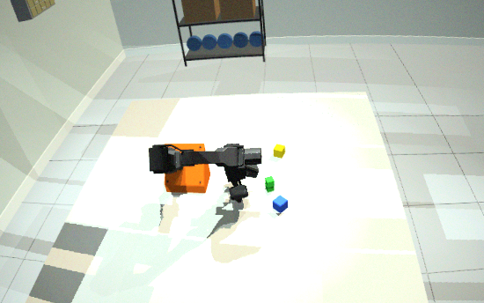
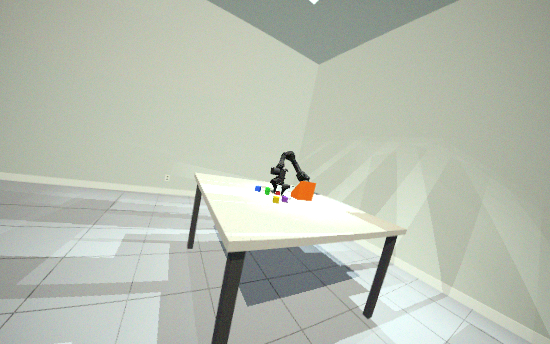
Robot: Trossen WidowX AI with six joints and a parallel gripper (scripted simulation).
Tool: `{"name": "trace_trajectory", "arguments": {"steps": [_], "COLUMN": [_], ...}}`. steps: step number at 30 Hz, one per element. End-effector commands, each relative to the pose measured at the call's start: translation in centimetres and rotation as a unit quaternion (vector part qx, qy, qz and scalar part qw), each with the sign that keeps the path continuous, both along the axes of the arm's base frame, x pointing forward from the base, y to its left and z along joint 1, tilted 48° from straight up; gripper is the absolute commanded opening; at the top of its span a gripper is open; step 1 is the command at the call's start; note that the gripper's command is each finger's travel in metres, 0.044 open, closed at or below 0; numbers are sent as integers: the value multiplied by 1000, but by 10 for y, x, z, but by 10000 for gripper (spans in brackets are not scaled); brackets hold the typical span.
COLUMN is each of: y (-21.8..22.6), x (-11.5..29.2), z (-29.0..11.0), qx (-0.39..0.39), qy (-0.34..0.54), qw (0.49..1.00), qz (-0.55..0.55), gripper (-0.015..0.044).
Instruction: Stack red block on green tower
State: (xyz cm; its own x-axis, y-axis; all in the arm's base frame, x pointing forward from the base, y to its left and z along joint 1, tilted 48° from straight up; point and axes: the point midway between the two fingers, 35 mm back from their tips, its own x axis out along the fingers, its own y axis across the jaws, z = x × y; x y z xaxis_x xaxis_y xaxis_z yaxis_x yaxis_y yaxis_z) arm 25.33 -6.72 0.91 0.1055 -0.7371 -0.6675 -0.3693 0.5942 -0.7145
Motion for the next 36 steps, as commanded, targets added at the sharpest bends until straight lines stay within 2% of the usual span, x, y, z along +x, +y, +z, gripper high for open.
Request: {"name": "trace_trajectory", "arguments": {"steps": [1, 9, 16, 18, 36], "y": [0, 0, 0, 2, 54], "x": [0, 0, 0, 0, -7], "z": [0, 0, 0, 2, 48], "qx": [-2, -2, -2, -2, 0], "qy": [1, 1, 1, 1, 1], "qw": [1000, 1000, 1000, 1000, 1000], "qz": [1, 1, 1, 1, 1], "gripper": [309, 99, 52, 0, 0]}}
